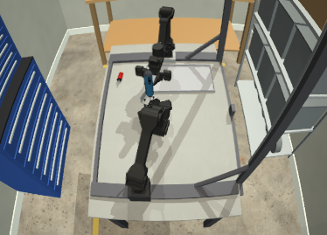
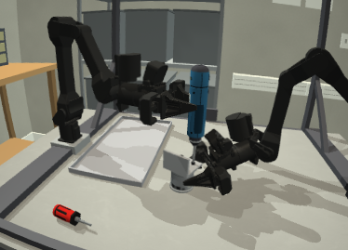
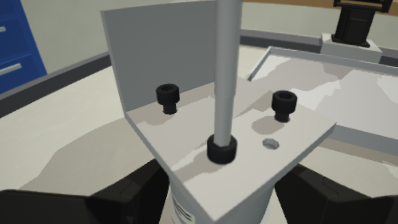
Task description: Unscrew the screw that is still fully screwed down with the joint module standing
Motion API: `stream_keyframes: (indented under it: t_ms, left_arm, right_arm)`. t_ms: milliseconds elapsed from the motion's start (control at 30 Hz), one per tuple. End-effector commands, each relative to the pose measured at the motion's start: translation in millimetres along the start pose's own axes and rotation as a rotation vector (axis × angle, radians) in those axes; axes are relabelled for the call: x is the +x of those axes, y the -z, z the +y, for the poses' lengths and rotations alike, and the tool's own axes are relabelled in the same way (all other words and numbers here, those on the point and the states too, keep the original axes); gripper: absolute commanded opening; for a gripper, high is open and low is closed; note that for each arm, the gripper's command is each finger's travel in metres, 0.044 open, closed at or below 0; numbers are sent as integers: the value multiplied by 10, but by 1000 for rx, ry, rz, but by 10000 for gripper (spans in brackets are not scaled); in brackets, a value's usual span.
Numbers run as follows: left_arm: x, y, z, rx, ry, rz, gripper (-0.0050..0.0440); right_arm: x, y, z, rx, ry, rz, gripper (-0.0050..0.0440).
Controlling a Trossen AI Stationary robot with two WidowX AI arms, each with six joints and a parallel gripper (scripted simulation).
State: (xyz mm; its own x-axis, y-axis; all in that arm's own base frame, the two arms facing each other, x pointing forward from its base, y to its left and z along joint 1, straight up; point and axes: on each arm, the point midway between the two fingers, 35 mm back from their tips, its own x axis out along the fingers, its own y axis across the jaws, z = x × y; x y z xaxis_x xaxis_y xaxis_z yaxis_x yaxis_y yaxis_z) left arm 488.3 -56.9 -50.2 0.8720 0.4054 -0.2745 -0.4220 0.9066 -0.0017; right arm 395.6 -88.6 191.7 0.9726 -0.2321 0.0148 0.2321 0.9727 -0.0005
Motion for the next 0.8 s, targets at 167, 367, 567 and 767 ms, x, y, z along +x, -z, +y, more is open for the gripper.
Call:
stream_keyframes:
  t_ms: [167, 367, 567, 767]
  left_arm:
    - [-2, -121, -32, -17, 6, -20, 241]
    - [-2, -121, -32, -17, 6, -20, 241]
    - [-2, -121, -32, -17, 6, -20, 241]
    - [-2, -121, -32, -17, 6, -20, 241]
  right_arm:
    - [-3, 62, -5, -2, 0, -3, 161]
    - [-3, 76, -5, -2, 0, -3, 161]
    - [21, -158, -7, -5, 0, -41, 161]
    - [19, -194, -9, -4, 1, -40, 161]
